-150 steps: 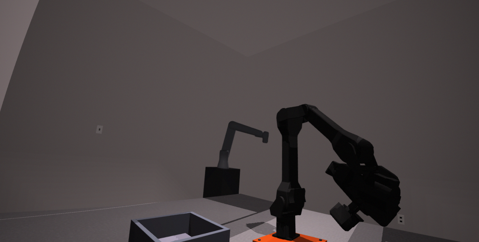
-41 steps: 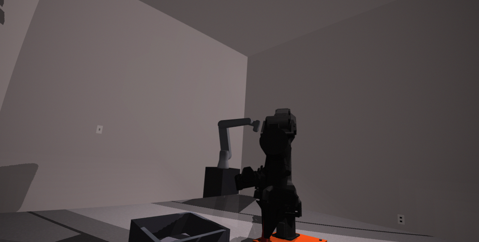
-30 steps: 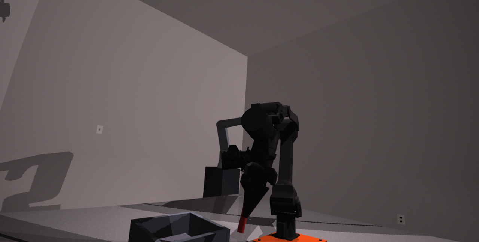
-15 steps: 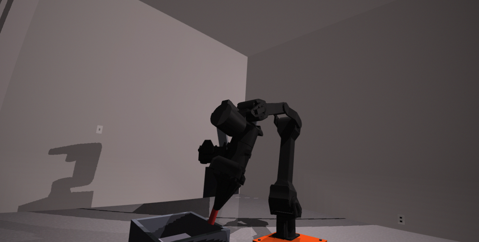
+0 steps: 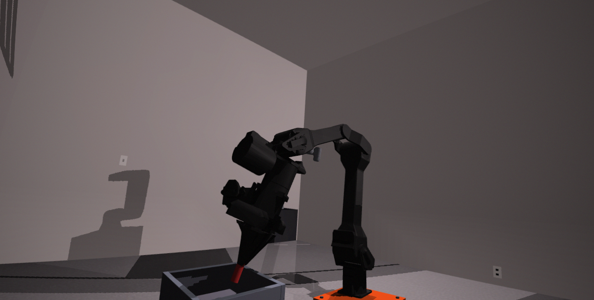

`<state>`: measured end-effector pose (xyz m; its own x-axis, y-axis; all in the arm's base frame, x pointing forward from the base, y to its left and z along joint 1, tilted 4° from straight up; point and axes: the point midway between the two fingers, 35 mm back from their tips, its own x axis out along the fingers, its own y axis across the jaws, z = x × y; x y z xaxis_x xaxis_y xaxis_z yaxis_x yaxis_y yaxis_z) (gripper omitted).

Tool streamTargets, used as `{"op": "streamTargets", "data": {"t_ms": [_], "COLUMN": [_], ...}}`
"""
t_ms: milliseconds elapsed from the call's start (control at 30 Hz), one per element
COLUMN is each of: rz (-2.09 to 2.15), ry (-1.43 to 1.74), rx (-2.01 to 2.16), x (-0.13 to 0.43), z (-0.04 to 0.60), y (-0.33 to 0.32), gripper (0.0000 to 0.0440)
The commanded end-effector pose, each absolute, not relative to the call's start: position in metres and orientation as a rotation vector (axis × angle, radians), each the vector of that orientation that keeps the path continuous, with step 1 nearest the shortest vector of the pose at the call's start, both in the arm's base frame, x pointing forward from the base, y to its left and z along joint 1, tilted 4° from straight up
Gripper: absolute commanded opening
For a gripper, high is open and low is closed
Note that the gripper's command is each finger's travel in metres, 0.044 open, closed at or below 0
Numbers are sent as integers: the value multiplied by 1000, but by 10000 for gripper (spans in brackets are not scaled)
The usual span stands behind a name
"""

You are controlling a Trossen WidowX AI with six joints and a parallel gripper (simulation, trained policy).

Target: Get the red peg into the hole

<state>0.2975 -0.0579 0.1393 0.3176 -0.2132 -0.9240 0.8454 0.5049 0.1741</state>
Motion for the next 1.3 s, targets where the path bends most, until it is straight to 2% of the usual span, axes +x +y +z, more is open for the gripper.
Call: {"op": "streamTargets", "data": {"t_ms": [0, 433, 500, 600, 667, 1267], "rz": [-788, -811, -813, -813, -813, -756], "ry": [1010, 1075, 1089, 1108, 1130, 1207], "rx": [765, 777, 770, 756, 741, 652], "x": [304, 315, 316, 318, 318, 353], "z": [138, 108, 103, 96, 93, 100], "y": [-63, -78, -79, -82, -84, -95], "gripper": [5, 3, 29, 99, 130, 105]}}
